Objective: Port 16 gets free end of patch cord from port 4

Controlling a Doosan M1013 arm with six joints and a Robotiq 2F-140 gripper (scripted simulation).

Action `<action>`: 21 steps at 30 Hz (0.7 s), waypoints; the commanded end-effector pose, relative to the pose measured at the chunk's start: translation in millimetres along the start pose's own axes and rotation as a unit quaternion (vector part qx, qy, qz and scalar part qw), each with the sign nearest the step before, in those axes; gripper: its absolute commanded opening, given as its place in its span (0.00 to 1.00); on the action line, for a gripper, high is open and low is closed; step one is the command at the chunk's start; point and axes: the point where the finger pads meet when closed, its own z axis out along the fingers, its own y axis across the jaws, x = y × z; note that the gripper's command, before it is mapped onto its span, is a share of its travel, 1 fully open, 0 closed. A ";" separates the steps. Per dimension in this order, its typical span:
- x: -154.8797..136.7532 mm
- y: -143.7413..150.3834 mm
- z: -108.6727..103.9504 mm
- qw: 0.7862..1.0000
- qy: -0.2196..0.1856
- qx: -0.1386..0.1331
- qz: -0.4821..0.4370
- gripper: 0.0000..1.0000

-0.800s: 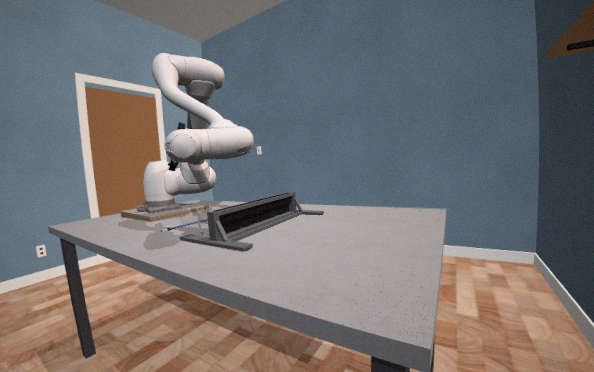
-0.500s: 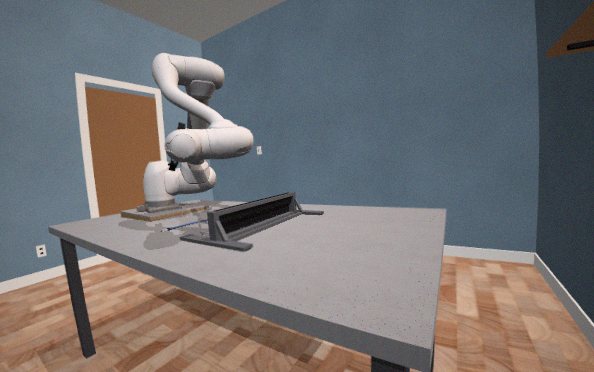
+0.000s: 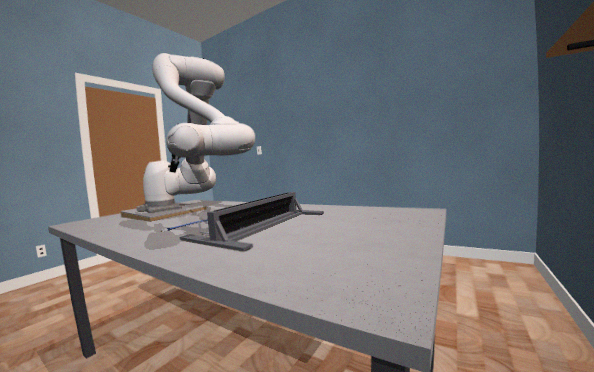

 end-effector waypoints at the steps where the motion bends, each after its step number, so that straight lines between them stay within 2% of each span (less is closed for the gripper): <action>1: -0.8 22.1 -8.2 0.996 -0.008 -0.079 -0.027 1.00; 8: -1.5 62.4 -23.6 0.973 -0.020 -0.218 -0.074 1.00; 10: -1.5 62.4 -23.6 0.973 -0.020 -0.218 -0.074 1.00; 11: -1.7 78.1 -29.3 0.958 -0.024 -0.271 -0.091 1.00; 14: -1.9 91.0 -33.9 0.943 -0.028 -0.314 -0.106 1.00; 21: -2.6 128.3 -48.8 0.887 -0.039 -0.436 -0.146 1.00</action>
